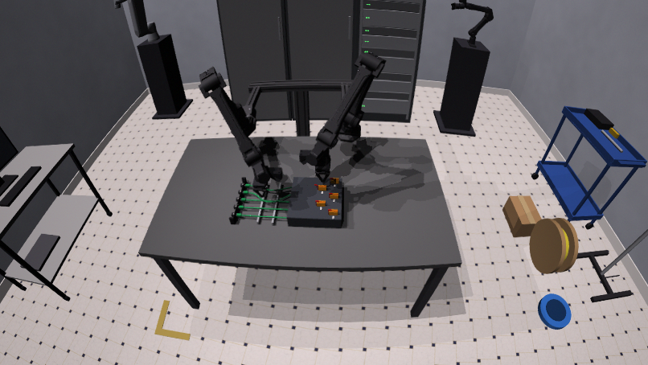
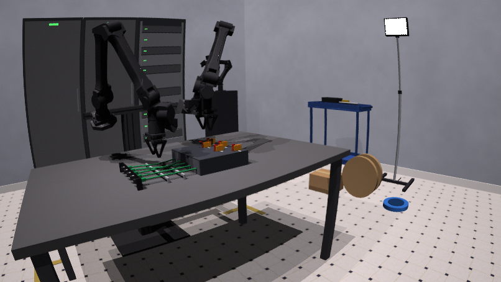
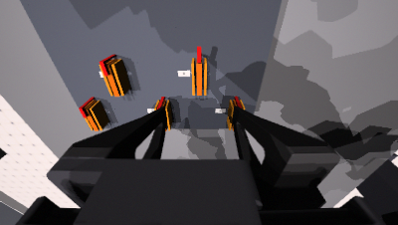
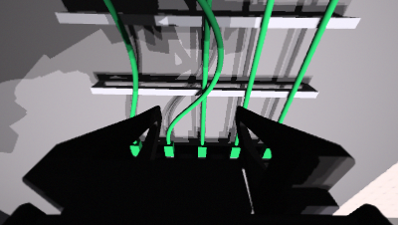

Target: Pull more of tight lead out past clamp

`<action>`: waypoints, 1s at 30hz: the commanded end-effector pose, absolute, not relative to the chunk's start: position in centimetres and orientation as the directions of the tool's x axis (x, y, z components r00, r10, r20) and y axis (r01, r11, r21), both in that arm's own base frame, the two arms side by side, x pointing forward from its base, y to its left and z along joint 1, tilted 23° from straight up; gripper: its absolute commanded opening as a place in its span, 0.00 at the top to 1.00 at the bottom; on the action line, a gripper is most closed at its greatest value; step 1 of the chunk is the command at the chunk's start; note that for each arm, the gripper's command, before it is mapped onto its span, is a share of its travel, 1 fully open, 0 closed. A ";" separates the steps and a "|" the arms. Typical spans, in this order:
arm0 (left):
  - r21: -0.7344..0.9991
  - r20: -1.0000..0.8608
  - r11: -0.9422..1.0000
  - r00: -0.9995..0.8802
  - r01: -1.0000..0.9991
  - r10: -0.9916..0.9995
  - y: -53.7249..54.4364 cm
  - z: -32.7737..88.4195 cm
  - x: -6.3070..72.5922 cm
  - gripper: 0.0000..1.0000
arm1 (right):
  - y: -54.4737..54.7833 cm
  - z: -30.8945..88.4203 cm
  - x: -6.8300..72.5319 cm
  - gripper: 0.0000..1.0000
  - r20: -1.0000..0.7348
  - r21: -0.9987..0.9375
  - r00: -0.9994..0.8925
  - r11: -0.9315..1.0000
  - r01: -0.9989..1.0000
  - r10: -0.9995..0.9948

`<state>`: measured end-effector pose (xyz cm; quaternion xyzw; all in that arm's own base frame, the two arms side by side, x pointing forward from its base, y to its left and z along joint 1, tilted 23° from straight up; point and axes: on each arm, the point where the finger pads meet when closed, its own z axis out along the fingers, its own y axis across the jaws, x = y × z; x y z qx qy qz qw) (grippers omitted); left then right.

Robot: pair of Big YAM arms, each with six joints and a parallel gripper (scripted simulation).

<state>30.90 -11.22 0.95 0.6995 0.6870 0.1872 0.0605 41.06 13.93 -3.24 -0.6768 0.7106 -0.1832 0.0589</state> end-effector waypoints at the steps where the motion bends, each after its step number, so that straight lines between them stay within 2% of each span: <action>1: 0.349 0.173 -0.043 -0.020 0.936 0.985 -11.4 1.3 31.1 0.36 | 14.9 -3.1 42.1 0.30 0.152 -0.354 -0.080 0.022 -0.935 -0.985; 2: 0.369 0.156 -0.029 -0.031 0.929 0.987 -12.1 2.3 31.6 0.36 | 14.8 -2.6 42.0 0.18 0.135 -0.370 -0.103 0.046 -0.928 -0.985; 4: 0.369 0.156 -0.029 -0.031 0.929 0.987 -12.1 2.3 31.6 0.36 | 14.8 -2.6 42.0 0.18 0.135 -0.370 -0.103 0.046 -0.928 -0.985; 5: 0.373 0.151 -0.024 -0.035 0.927 0.988 -12.3 2.3 31.5 0.36 | 14.9 -1.8 42.2 0.07 0.113 -0.391 -0.123 0.070 -0.918 -0.986; 6: 0.368 0.153 -0.015 -0.045 0.930 0.987 -12.1 2.0 30.8 0.36 | 14.7 -2.0 41.6 0.00 0.102 -0.390 -0.145 0.094 -0.916 -0.984; 12: 0.464 0.079 0.057 -0.105 0.884 0.991 -15.1 4.1 28.7 0.36 | 16.1 -0.4 39.3 0.00 -0.154 -0.446 -0.327 0.361 -0.819 -0.932; 19: 0.591 -0.119 0.181 -0.137 0.786 0.983 -20.0 8.5 24.8 0.36 | 17.0 1.5 36.9 0.00 -0.424 -0.420 -0.449 0.611 -0.671 -0.786; 21: 0.591 -0.119 0.181 -0.137 0.786 0.983 -20.0 8.5 24.8 0.36 | 17.0 1.5 36.9 0.00 -0.424 -0.420 -0.449 0.611 -0.671 -0.786; 30: 0.584 -0.518 0.426 -0.086 0.691 0.851 -25.2 15.6 17.1 0.36 | 18.1 3.6 33.9 0.00 -0.681 -0.308 -0.496 0.825 -0.473 -0.539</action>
